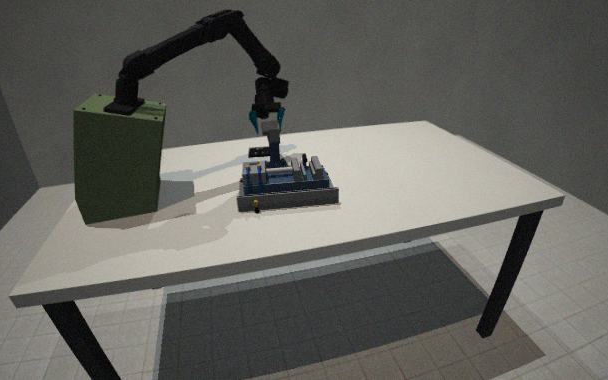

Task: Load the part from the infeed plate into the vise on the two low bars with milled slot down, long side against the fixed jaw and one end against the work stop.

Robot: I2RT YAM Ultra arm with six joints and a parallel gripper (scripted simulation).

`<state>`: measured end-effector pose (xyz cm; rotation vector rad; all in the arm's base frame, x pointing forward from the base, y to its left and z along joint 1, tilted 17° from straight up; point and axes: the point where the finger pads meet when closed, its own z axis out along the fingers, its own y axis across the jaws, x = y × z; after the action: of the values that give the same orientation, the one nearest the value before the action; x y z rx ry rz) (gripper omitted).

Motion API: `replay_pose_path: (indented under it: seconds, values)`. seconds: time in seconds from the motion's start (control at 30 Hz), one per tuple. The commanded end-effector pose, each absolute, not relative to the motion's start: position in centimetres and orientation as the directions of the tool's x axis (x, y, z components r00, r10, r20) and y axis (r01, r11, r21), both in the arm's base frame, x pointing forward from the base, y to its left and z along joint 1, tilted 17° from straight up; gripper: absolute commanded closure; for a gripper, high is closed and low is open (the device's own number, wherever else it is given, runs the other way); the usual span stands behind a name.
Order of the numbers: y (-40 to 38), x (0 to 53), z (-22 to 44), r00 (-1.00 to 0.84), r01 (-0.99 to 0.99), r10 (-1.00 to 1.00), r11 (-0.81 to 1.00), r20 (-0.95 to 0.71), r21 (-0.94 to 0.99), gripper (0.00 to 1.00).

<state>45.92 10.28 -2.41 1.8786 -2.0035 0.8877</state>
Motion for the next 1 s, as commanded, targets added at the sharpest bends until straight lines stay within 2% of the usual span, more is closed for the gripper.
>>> replay_pose_path:
  seconds: [0.0,0.97]
  values:
    - [10.52,46.81,-0.5,-0.15,-0.953,-0.845,-0.014,0.513,-0.302,0.19]
    - [10.48,46.8,-0.47,-0.074,-0.952,-0.956,-0.016,0.282,-0.305,0.19]
